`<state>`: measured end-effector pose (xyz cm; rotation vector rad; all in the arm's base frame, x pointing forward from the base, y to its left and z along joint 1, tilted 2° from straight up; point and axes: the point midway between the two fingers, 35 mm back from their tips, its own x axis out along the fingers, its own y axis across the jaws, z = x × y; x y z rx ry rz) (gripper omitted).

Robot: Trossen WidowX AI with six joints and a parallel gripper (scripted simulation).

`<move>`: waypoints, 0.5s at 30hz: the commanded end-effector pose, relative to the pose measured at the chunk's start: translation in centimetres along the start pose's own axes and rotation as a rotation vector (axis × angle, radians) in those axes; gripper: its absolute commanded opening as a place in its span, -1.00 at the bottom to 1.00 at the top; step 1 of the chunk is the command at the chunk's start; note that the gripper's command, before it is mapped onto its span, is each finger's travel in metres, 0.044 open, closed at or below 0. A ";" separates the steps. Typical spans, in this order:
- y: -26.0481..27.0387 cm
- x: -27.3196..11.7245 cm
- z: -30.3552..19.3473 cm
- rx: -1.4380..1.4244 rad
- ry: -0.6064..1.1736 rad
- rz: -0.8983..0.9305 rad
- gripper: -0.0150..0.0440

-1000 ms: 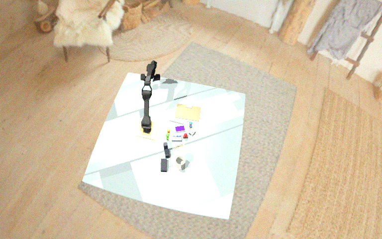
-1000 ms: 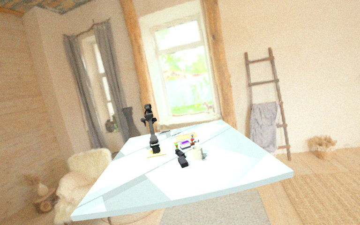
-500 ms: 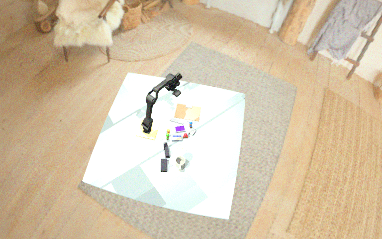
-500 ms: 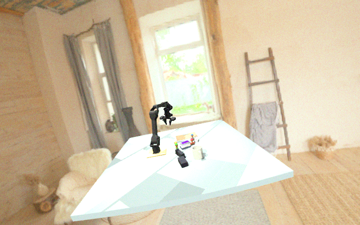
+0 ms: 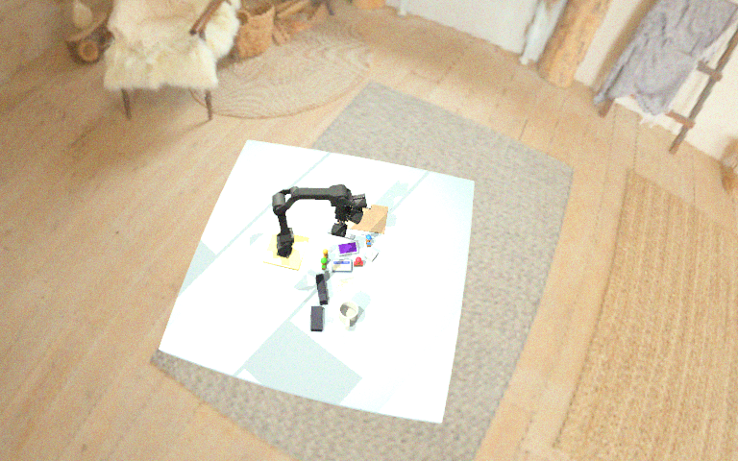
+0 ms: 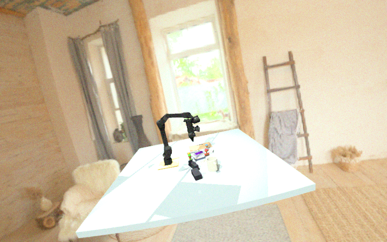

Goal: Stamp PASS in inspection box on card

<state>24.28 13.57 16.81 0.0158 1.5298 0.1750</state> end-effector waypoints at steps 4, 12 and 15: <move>-9.0 0.8 -2.3 0.434 -0.014 -0.055 0.28; -15.2 2.1 -5.9 0.815 -0.020 -0.095 0.28; -15.2 2.1 -5.9 0.815 -0.020 -0.095 0.28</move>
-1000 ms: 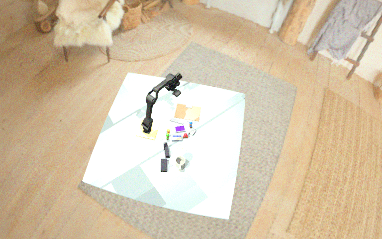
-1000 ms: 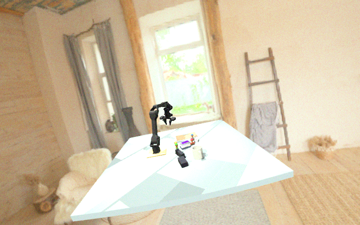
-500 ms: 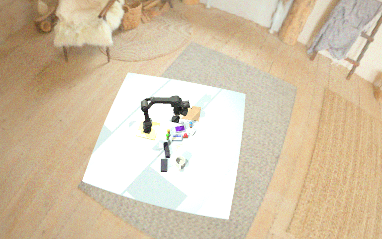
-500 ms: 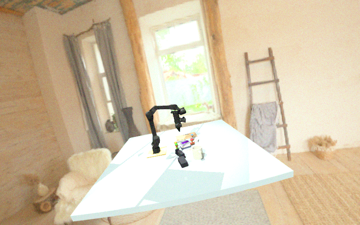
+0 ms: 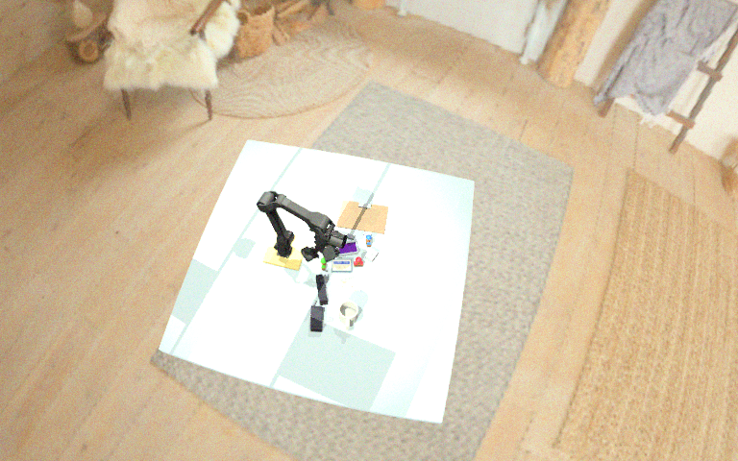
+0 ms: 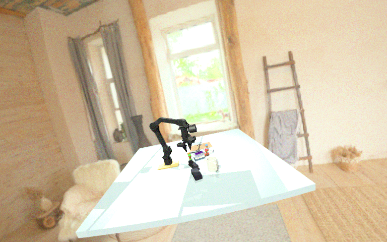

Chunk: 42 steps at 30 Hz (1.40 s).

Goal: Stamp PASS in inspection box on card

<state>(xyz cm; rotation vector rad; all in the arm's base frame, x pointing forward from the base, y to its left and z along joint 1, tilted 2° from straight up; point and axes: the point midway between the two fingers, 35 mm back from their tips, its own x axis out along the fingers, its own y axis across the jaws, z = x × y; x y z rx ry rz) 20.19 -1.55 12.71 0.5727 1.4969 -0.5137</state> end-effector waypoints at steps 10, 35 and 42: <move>-0.1 1.2 0.2 0.020 -0.006 0.000 0.28; 0.0 5.4 0.4 0.020 -0.006 0.001 0.28; 0.0 6.5 0.4 0.020 -0.006 0.001 0.28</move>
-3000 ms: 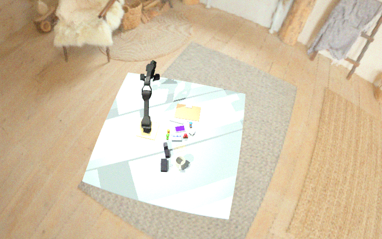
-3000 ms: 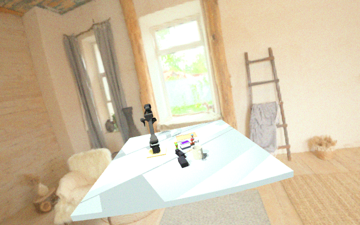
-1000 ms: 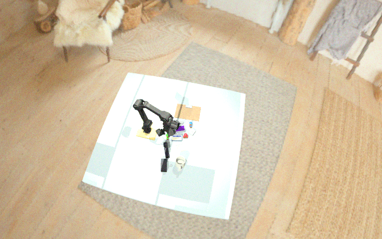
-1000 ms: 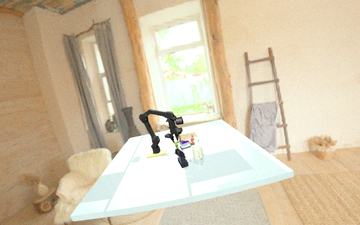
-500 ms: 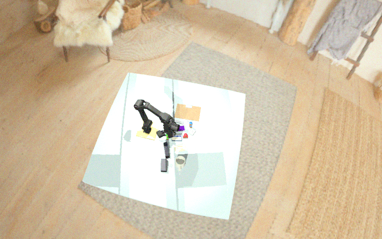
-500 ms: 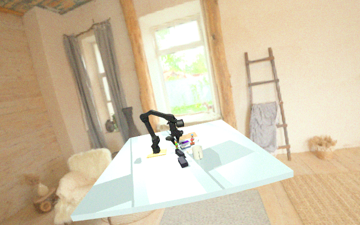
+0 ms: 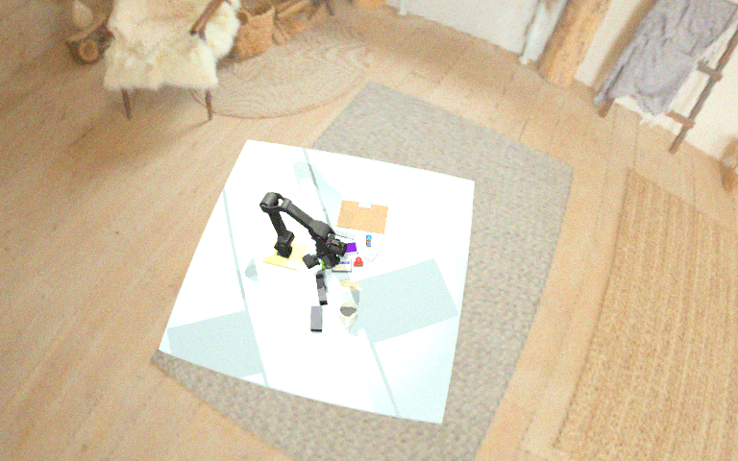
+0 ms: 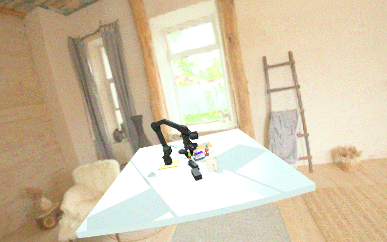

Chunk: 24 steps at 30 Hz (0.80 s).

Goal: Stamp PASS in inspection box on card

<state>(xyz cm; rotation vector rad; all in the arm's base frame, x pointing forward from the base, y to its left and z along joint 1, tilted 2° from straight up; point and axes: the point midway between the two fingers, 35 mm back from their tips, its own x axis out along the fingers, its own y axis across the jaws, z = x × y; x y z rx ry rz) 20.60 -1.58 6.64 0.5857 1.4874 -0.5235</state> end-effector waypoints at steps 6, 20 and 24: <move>-0.1 1.4 -0.1 0.005 0.000 -0.004 0.28; -0.1 1.2 -0.1 0.000 0.002 -0.001 0.01; -0.1 1.2 -0.1 0.000 0.002 -0.001 -0.08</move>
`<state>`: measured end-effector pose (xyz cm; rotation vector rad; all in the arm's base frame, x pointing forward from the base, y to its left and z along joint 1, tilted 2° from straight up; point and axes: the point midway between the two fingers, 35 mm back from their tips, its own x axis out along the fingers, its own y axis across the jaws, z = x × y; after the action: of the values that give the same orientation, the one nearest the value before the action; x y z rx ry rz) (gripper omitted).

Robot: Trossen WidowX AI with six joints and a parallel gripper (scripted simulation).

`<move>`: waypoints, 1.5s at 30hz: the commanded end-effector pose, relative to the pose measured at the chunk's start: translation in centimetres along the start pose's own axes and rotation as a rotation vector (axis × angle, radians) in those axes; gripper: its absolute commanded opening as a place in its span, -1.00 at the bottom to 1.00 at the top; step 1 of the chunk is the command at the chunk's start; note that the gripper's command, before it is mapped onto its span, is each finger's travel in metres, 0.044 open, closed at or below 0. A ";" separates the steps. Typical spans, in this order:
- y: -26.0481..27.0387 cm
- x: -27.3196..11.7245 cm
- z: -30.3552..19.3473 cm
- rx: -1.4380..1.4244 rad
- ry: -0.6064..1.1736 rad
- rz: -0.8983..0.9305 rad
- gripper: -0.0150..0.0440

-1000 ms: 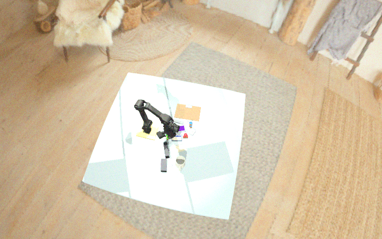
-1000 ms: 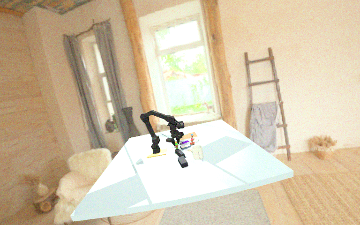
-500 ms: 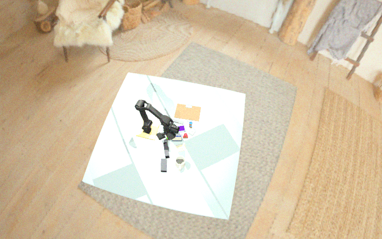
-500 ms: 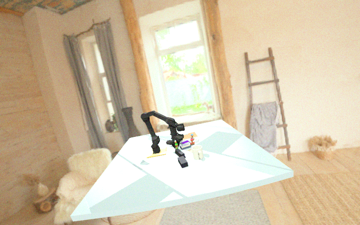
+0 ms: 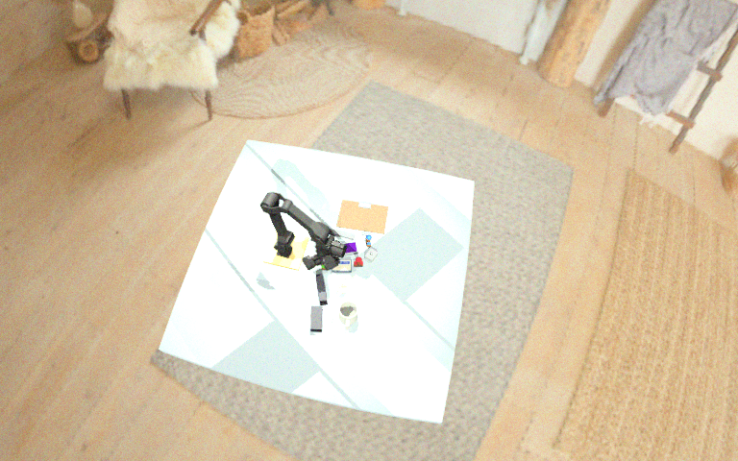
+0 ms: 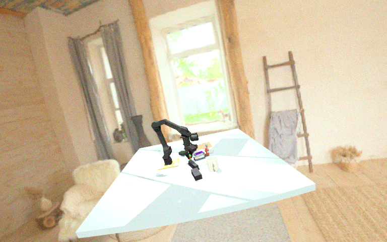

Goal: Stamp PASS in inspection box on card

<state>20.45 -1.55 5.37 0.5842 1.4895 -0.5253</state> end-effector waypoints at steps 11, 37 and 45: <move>0.0 -0.3 0.0 0.000 0.000 0.001 -0.49; 0.1 -1.5 0.1 0.000 0.000 0.001 -0.49; 0.1 -1.9 0.1 0.000 0.000 0.001 -0.49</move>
<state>20.52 -1.62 7.07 0.5854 1.4904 -0.5286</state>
